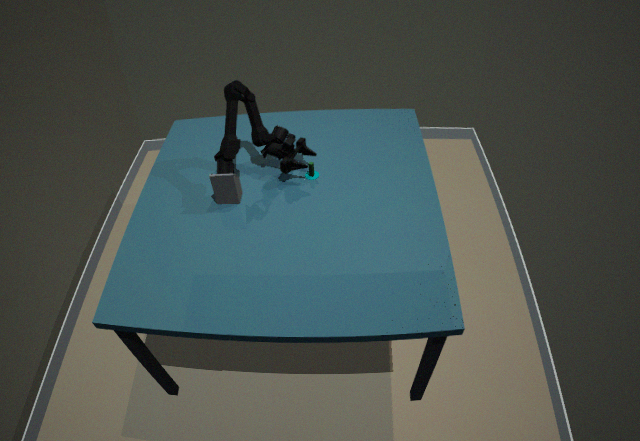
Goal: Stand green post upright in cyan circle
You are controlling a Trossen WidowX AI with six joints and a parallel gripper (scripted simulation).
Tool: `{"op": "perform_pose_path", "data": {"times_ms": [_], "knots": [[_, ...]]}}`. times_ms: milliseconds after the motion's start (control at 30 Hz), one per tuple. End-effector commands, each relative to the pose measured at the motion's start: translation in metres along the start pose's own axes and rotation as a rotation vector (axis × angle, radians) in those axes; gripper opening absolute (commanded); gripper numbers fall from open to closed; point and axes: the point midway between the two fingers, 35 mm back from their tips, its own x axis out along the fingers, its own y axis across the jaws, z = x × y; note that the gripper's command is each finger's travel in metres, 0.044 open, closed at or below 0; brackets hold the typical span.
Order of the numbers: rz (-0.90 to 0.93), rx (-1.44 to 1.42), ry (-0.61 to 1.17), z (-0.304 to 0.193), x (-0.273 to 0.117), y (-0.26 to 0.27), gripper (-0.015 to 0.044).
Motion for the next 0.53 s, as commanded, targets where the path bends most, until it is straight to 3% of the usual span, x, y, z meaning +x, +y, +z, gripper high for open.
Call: {"op": "perform_pose_path", "data": {"times_ms": [0,500], "knots": [[0.0,-0.003,0.002,0.015,-0.001,0.001,0.04],[-0.006,-0.029,0.013,0.067,-0.006,-0.002,0.04]]}}
